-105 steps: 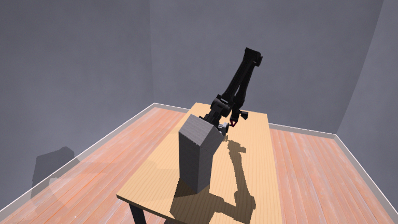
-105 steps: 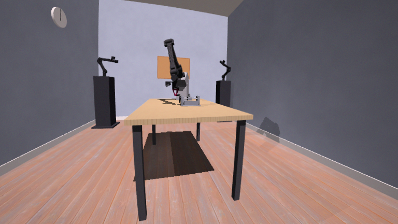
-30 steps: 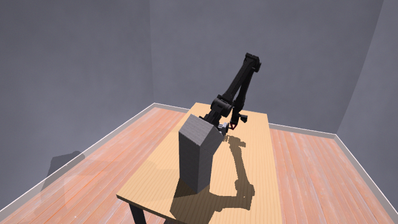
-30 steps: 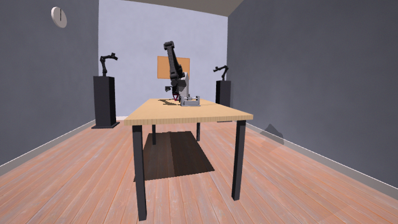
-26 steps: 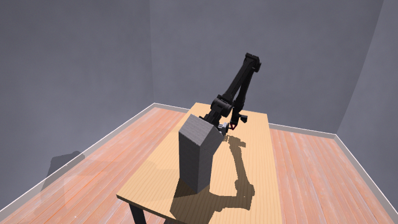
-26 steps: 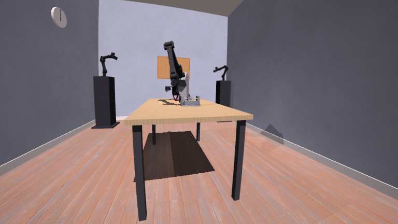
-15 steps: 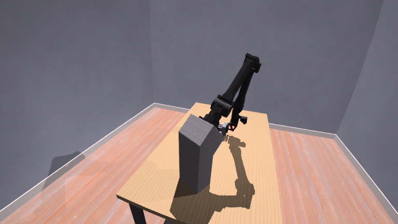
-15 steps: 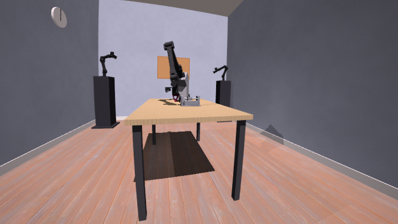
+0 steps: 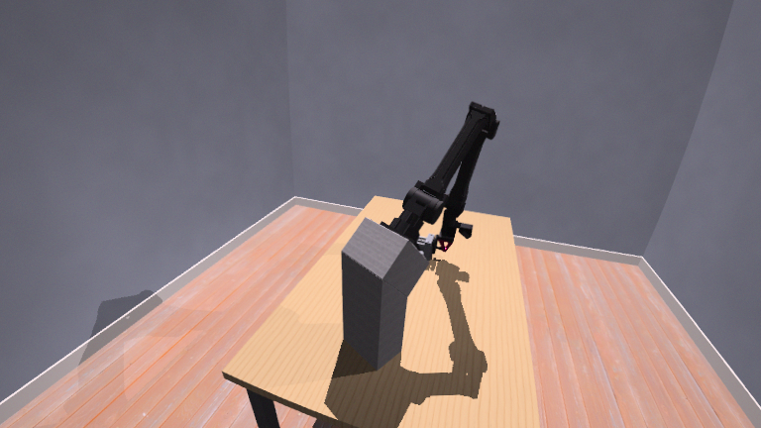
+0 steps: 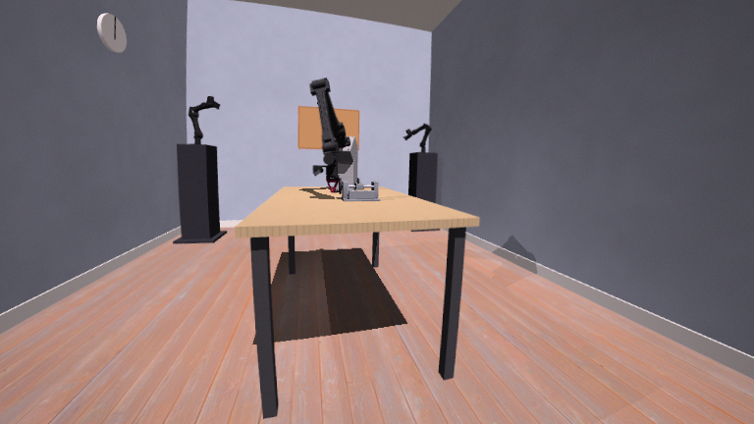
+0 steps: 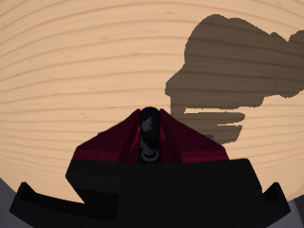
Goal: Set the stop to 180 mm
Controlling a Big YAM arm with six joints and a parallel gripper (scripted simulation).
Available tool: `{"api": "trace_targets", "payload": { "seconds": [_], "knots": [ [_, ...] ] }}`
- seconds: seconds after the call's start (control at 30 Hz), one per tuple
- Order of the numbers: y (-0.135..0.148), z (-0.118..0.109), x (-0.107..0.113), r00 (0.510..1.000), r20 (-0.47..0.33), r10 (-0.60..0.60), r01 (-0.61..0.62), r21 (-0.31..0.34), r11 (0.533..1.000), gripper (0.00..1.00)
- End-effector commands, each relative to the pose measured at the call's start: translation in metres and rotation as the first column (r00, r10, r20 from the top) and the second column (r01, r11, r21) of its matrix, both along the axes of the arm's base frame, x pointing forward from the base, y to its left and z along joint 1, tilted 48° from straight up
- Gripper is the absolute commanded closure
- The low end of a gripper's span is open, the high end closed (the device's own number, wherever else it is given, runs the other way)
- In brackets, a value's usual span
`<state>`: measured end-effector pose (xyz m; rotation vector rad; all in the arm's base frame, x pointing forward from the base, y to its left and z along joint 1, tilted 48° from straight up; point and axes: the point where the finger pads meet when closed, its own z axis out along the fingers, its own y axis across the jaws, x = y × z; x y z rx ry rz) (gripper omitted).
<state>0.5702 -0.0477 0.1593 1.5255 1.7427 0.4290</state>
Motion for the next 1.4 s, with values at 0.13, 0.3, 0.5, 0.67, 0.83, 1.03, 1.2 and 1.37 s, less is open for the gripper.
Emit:
{"api": "trace_targets", "payload": {
  "seconds": [0.13,0.3,0.5,0.67,0.83,1.03,1.2,1.37],
  "knots": [
    [-0.012,-0.019,-0.001,1.000,-0.022,-0.017,0.016,-0.008,1.000,0.94],
    [-0.015,-0.026,-0.004,1.000,-0.024,-0.014,0.013,-0.010,1.000,0.94],
    [-0.016,-0.031,-0.006,1.000,-0.023,-0.016,0.016,-0.009,1.000,0.94],
    [-0.017,-0.035,-0.009,0.999,-0.038,-0.018,0.018,-0.008,1.000,0.94],
    [-0.017,-0.036,-0.012,0.999,-0.032,-0.017,0.017,-0.008,1.000,0.94],
    [-0.018,-0.038,-0.015,0.999,-0.033,-0.018,0.017,-0.009,1.000,0.94],
    [-0.018,-0.040,-0.018,0.999,-0.042,-0.019,0.018,-0.008,1.000,0.94],
    [-0.019,-0.041,-0.020,0.999,-0.031,-0.016,0.016,-0.010,1.000,0.94]
  ]
}}
